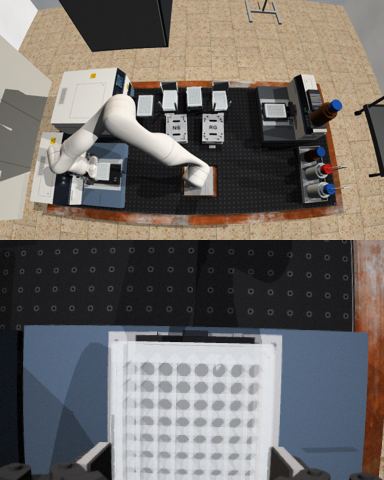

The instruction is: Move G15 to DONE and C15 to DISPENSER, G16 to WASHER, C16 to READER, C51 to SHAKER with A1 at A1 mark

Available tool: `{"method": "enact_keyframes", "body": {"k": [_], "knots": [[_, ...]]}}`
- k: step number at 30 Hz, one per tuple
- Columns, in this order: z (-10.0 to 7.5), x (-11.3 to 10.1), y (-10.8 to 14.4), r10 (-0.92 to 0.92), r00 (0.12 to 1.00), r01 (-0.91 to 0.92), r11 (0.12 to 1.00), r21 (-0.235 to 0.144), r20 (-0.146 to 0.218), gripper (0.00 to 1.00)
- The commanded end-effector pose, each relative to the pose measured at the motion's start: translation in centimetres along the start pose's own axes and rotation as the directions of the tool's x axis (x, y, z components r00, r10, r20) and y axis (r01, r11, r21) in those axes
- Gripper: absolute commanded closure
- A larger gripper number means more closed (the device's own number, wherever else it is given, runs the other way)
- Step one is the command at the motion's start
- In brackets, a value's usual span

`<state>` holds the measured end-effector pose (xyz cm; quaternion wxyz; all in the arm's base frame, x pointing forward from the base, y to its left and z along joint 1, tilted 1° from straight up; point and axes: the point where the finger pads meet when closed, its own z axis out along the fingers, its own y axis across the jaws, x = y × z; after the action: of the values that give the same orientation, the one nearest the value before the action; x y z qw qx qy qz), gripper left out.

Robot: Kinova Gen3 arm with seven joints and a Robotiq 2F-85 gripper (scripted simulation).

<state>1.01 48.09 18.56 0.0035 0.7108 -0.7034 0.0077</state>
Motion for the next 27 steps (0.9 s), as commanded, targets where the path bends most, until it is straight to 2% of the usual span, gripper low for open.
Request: {"method": "enact_keyframes", "body": {"k": [1,8,27], "knots": [[-0.1,0.0,0.0,0.000,1.000,0.000,1.000,0.000,0.002,0.06],[-0.1,0.0,0.0,0.000,1.000,0.000,1.000,0.000,0.002,0.06],[2.2,0.0,0.0,0.000,1.000,0.000,1.000,0.000,0.002,0.06]]}}
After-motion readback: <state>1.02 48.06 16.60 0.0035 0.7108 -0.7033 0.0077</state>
